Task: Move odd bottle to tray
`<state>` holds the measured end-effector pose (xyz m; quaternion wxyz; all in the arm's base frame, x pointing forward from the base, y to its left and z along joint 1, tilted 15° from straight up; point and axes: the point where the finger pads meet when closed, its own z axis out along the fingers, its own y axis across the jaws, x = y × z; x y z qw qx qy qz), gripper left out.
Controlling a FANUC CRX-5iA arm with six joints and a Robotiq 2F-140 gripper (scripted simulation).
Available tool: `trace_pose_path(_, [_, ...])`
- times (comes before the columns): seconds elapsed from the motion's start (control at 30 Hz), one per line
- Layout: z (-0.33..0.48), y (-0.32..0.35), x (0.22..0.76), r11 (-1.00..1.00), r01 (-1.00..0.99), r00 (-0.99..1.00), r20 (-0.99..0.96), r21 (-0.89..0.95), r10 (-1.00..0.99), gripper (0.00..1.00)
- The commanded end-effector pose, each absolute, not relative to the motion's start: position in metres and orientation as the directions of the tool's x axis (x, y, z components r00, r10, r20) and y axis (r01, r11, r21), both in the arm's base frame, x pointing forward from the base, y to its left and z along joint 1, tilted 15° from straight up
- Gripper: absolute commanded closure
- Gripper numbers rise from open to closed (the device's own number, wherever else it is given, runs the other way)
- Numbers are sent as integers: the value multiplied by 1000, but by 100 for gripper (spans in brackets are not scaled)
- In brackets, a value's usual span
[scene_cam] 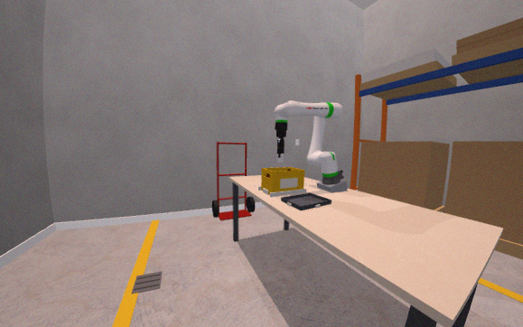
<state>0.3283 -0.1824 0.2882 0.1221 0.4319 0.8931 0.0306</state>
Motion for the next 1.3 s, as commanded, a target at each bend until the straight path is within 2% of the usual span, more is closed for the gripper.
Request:
trace_pose_path(0.0, [288, -183, 329, 625, 764, -597, -193, 161, 779, 56])
trace_pose_path(1.27, [254, -186, 339, 625, 764, -596, -194, 163, 779, 56])
